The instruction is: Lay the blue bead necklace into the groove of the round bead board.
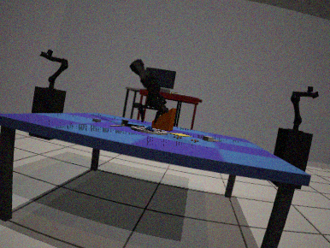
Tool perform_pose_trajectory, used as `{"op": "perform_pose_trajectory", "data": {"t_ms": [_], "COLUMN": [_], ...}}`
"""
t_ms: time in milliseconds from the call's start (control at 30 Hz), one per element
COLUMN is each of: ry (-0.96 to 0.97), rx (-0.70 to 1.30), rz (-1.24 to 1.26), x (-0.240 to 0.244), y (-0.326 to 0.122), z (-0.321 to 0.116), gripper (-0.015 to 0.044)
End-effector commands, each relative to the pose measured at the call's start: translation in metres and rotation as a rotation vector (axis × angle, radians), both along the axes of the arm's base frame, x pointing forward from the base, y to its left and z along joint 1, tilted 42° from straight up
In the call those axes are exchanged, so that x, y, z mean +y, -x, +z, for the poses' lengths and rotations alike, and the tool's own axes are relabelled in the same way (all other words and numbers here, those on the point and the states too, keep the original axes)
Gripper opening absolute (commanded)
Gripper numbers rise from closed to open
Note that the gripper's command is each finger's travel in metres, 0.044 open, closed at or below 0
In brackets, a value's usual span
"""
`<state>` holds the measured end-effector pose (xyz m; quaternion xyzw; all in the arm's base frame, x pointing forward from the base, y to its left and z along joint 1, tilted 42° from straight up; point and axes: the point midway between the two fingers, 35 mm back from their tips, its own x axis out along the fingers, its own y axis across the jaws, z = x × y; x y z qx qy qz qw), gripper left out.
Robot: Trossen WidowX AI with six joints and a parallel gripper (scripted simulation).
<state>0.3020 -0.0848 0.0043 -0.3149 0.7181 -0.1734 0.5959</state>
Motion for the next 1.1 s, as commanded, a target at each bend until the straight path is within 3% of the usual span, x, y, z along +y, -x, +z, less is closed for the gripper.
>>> {"op": "perform_pose_trajectory", "data": {"t_ms": [0, 1067], "ry": [0.013, 0.02], "rx": [-0.101, -0.138], "rz": [-0.121, -0.159], "x": [0.009, -0.008], "y": [0.032, 0.043], "z": [0.009, -0.01], "gripper": [0.025, 0.025]}}
